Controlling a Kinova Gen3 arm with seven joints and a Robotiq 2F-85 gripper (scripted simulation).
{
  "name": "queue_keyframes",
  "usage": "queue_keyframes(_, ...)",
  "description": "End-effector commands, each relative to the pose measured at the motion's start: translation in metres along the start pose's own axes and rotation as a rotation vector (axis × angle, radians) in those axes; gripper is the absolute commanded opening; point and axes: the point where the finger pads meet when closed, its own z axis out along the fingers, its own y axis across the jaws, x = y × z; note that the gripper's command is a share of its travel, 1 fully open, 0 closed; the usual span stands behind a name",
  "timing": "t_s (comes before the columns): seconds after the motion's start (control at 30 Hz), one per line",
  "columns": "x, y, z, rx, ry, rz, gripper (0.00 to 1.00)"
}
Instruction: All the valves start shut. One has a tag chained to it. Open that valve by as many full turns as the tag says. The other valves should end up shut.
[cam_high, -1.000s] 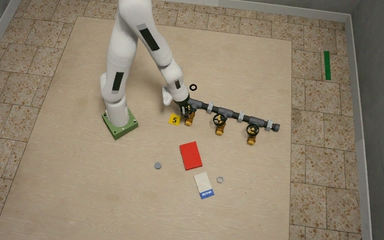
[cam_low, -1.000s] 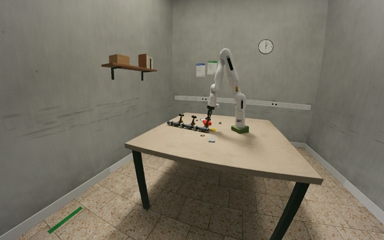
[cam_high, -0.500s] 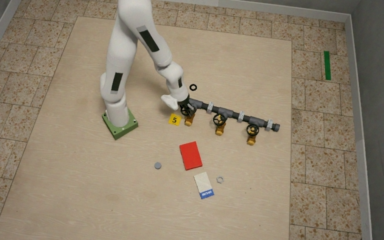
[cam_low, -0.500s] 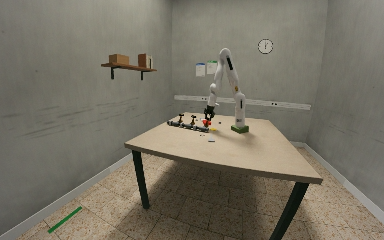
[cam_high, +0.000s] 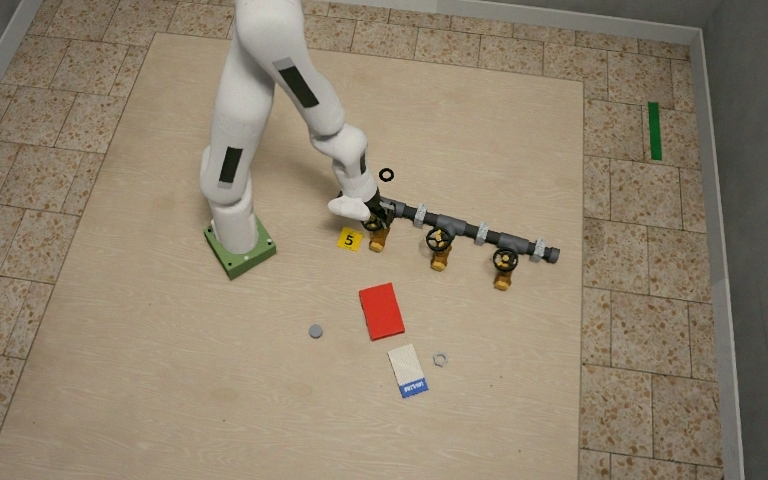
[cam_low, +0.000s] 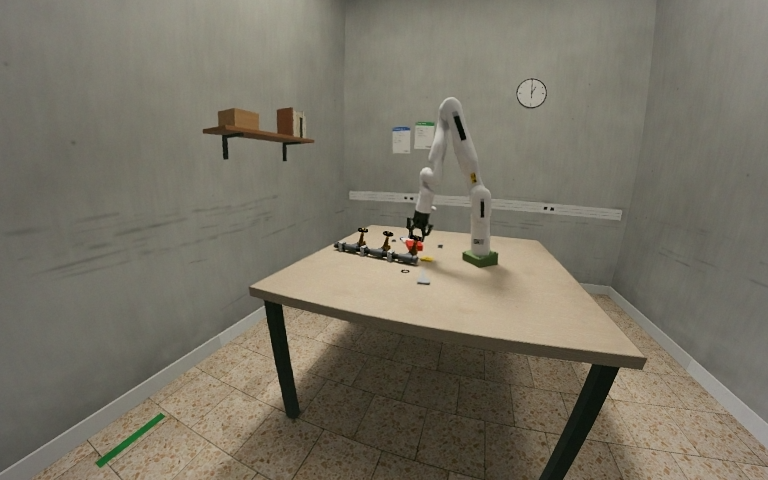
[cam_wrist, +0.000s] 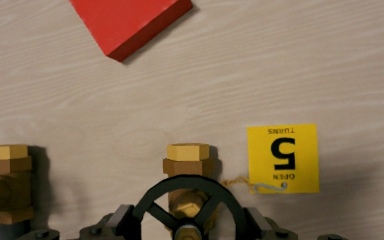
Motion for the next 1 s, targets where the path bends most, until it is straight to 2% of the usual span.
queue_keyframes(0.0,-0.0002,-0.0003,-0.0002,-0.009,-0.002,-0.022,0.64)
queue_keyframes(0.67,-0.0002,-0.0003,-0.0002,-0.009,-0.003,-0.132,0.64)
queue_keyframes(0.7,-0.0002,-0.0003,-0.0002,-0.009,-0.003,-0.132,1.0)
queue_keyframes(0.97,-0.0002,-0.0003,-0.0002,-0.009,-0.003,-0.132,1.0)
